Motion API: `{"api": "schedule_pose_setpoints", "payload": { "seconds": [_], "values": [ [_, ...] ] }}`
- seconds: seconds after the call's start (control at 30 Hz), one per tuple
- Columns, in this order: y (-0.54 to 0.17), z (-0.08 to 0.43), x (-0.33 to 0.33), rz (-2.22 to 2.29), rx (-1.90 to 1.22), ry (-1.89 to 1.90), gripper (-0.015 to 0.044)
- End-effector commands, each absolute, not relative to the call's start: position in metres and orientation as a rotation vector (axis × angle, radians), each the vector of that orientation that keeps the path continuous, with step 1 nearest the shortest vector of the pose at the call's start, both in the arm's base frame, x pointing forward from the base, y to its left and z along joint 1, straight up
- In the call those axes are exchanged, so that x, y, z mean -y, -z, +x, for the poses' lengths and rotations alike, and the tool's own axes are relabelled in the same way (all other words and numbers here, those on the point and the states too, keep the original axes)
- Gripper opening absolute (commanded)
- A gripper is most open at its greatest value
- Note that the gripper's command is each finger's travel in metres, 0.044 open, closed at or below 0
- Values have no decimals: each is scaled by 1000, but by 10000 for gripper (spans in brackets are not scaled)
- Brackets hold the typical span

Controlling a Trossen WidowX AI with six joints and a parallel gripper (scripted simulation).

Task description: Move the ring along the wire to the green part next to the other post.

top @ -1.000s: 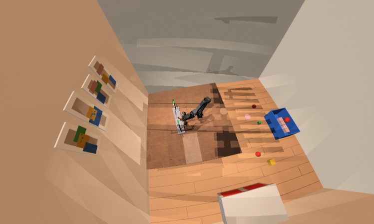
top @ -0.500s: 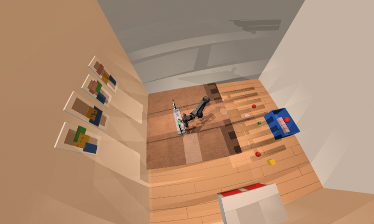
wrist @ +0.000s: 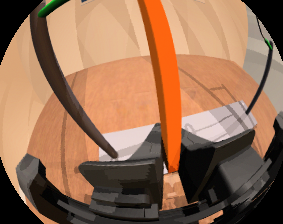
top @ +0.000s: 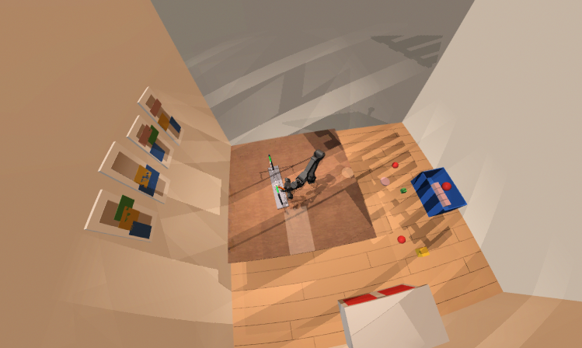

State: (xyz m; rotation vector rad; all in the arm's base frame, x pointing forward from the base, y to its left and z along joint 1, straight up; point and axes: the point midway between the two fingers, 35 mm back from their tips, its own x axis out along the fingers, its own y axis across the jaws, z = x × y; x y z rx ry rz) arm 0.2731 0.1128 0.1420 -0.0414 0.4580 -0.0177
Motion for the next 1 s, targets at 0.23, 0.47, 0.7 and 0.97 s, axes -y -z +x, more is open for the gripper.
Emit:
{"api": "schedule_pose_setpoints", "payload": {
  "seconds": [0.23,0.47,0.7,0.97],
  "values": [
    [-143,273,-124,-37,-454,19,-150],
    [-143,272,-131,-37,-453,20,-150],
    [-143,271,-137,-37,-453,20,-150],
    [-134,271,-138,-37,-453,20,-150]
  ]
}}
